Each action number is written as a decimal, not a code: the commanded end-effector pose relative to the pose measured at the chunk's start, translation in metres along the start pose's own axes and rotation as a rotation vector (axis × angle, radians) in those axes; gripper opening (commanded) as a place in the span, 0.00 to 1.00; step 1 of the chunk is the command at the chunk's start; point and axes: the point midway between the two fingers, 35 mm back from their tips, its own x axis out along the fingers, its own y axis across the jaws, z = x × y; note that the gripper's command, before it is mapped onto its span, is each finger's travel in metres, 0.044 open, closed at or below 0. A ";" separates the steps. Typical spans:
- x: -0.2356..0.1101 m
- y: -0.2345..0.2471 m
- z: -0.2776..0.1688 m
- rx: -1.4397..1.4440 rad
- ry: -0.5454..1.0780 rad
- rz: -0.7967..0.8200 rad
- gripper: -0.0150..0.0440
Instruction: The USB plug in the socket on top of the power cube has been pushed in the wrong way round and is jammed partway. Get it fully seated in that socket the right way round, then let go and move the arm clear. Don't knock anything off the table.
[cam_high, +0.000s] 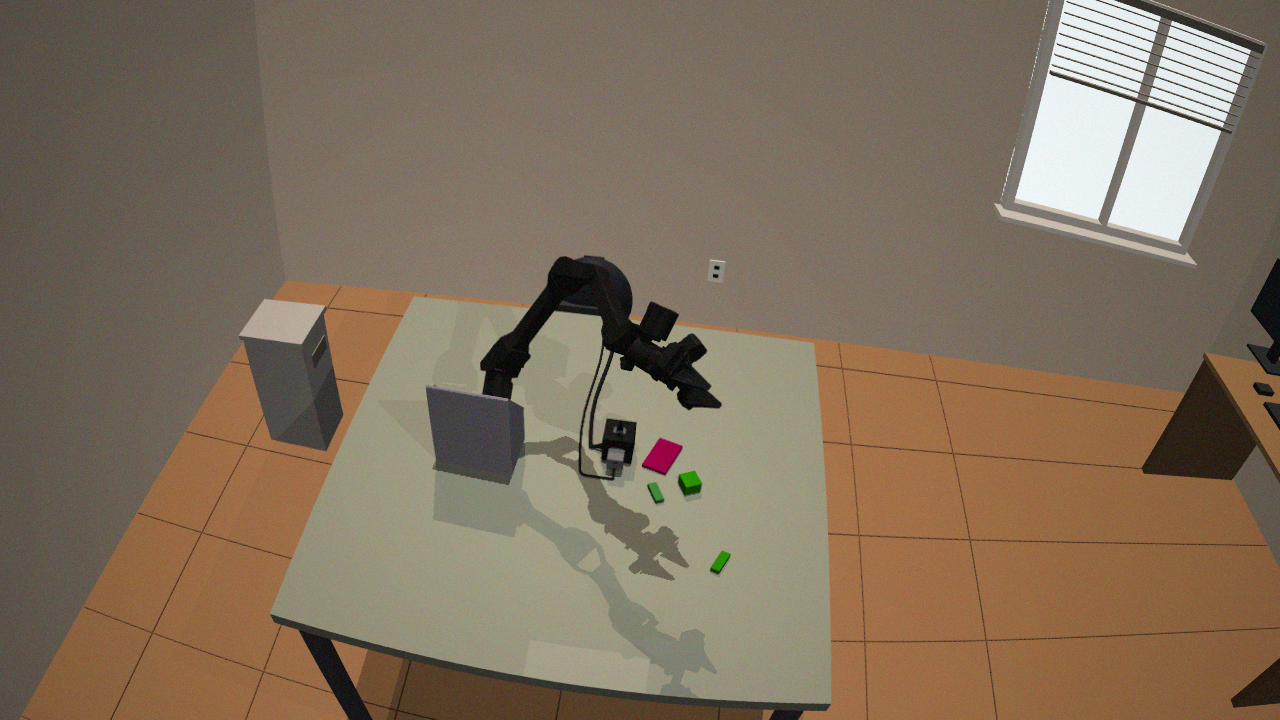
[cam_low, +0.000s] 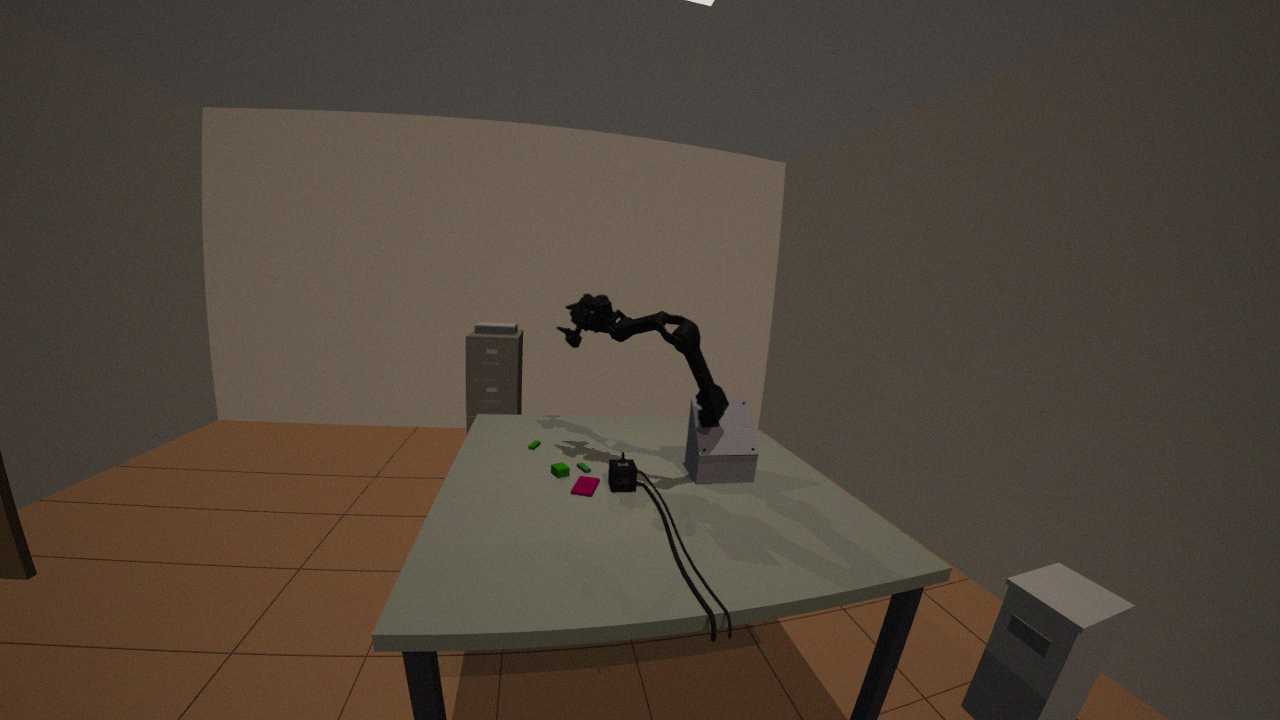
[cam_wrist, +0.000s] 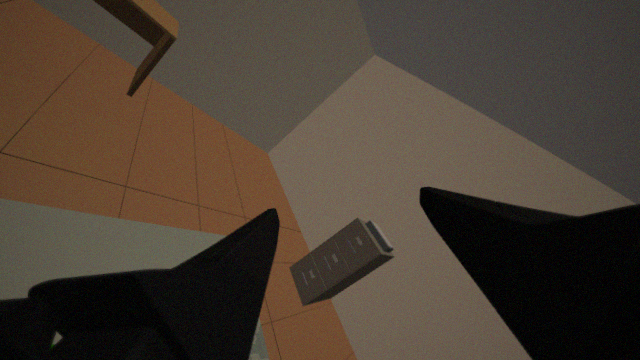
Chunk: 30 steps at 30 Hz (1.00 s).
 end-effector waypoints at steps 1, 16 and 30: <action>-0.001 0.006 0.000 -0.016 0.008 0.018 0.98; -0.180 0.281 -0.038 -0.761 0.095 1.158 1.00; -0.321 0.334 -0.055 -0.917 -0.093 1.698 1.00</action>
